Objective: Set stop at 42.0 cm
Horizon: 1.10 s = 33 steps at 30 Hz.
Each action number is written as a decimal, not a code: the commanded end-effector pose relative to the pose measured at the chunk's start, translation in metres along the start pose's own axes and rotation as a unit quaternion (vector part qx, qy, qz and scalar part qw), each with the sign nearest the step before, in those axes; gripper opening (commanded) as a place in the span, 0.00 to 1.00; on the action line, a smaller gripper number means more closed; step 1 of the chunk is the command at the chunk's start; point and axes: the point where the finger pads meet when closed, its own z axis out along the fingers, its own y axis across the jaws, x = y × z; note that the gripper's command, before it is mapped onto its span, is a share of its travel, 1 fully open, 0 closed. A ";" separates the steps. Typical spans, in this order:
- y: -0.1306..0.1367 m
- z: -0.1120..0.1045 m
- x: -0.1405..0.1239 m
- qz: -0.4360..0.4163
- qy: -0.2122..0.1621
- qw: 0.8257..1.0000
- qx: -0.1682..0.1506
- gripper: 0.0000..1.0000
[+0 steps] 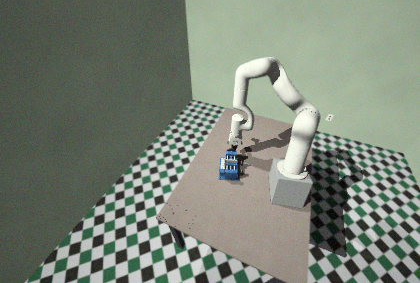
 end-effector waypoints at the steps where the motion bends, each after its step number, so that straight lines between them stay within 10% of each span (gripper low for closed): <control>1: -0.001 0.000 0.000 0.000 0.000 1.000 0.000 0.06; 33: -0.004 -0.004 0.000 0.000 0.000 1.000 0.000 0.06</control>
